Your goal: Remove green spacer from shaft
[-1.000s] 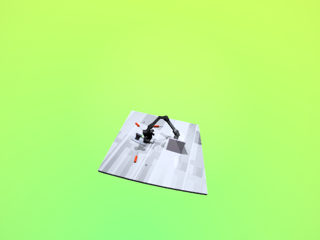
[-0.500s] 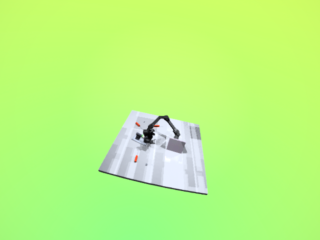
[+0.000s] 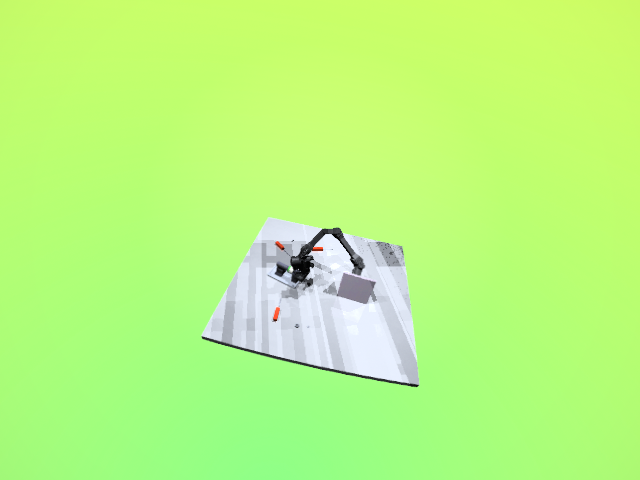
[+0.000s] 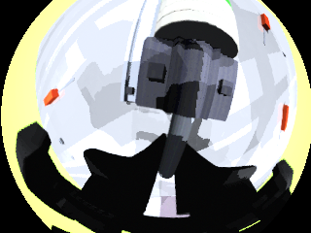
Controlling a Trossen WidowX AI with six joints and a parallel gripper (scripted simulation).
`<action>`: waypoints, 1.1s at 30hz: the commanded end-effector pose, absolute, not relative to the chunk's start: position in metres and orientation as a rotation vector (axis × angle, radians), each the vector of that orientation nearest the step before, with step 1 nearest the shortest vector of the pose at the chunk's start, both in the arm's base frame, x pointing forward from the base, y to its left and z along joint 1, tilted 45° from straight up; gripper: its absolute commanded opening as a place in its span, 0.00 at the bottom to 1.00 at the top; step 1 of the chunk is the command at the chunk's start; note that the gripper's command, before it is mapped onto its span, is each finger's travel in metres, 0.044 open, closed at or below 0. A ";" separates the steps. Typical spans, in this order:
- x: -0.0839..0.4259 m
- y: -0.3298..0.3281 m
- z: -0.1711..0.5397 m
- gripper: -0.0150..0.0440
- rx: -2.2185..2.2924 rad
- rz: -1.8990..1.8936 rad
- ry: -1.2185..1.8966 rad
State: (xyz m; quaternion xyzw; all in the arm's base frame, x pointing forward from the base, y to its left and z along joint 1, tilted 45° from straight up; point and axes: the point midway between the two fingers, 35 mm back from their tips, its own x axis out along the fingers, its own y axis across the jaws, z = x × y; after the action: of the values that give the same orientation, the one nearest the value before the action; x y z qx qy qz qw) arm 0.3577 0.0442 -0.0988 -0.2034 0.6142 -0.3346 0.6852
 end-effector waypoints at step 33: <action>0.354 0.045 -0.100 0.25 -0.452 -0.748 1.377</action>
State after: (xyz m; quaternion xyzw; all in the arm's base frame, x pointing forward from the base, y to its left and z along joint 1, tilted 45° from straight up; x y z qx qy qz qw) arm 0.3545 0.0447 -0.0994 -0.2033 0.6142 -0.3346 0.6852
